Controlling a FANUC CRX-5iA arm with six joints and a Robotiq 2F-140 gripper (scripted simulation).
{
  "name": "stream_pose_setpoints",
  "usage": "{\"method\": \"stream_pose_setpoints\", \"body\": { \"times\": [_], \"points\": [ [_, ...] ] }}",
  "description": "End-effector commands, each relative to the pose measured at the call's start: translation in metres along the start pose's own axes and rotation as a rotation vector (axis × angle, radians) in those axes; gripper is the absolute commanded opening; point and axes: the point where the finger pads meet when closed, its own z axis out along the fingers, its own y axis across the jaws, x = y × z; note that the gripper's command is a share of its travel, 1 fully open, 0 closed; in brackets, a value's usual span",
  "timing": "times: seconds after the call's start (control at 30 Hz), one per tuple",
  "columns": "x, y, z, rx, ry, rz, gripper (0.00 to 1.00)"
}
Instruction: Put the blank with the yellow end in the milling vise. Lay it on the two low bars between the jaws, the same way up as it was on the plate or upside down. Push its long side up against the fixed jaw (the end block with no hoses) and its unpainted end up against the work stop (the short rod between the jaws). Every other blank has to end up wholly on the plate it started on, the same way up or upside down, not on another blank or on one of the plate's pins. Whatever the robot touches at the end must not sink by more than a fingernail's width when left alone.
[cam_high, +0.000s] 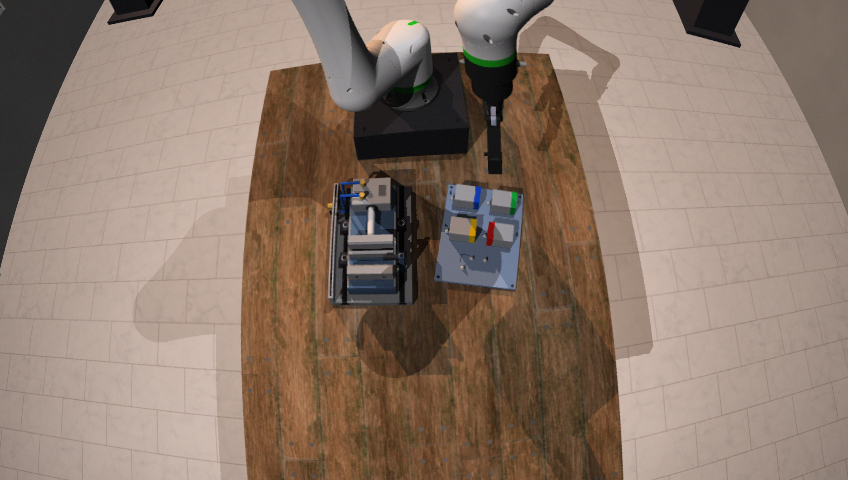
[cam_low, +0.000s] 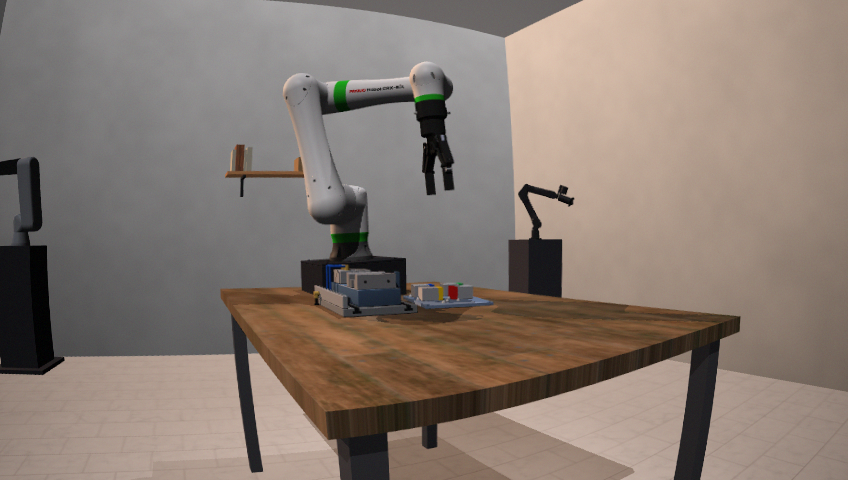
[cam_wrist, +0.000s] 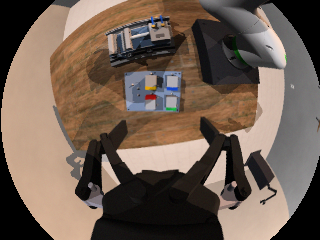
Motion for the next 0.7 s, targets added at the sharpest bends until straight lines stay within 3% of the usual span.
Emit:
{"method": "stream_pose_setpoints", "body": {
  "times": [0.0, 0.27, 0.67],
  "points": [
    [-0.0002, -0.0012, -0.0001, -0.001, 0.026, 0.019, 1.00],
    [0.0006, -0.0039, 0.0009, -0.007, 0.093, 0.070, 1.00],
    [0.0017, -0.0074, 0.0019, -0.006, 0.092, 0.069, 1.00]
  ]
}}
